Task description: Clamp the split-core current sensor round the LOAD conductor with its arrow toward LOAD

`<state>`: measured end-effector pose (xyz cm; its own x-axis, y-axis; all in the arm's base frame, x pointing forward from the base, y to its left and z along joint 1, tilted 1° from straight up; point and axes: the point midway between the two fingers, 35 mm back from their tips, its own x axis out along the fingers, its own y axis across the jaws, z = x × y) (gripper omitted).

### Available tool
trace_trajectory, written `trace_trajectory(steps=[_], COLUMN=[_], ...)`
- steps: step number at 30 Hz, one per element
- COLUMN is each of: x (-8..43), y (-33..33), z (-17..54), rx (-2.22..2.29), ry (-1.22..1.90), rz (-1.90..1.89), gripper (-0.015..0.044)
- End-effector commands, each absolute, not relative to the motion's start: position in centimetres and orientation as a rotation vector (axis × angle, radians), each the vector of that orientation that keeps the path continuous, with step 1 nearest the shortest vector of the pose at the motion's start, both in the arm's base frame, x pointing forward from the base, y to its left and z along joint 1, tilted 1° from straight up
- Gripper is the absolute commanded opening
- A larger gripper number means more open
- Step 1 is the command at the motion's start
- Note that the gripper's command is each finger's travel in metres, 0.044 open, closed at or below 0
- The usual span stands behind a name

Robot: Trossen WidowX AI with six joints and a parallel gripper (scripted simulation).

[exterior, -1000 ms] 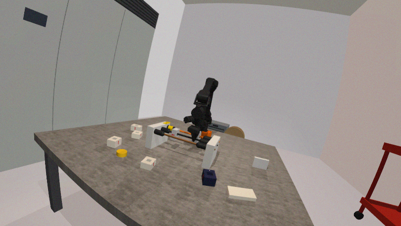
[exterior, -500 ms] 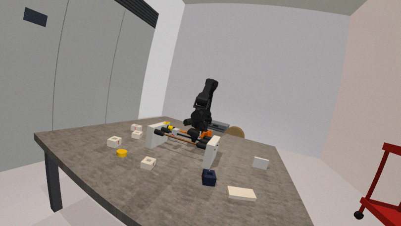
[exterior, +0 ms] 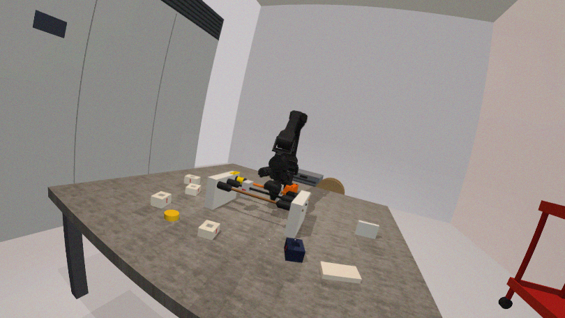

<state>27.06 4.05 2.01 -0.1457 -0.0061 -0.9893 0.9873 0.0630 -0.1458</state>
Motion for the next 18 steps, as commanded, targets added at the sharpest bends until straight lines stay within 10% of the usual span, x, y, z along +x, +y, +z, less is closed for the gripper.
trace_trajectory(steps=[1, 6, 18], x=[27.07, 27.07, 27.07], y=[4.05, 4.05, 4.05], z=[2.03, 2.03, 2.03], rx=[1.089, 1.089, 1.089], ry=[1.344, 1.344, 1.344], rz=[-1.268, -1.268, -1.268], gripper=[0.0320, 0.0287, 0.0000])
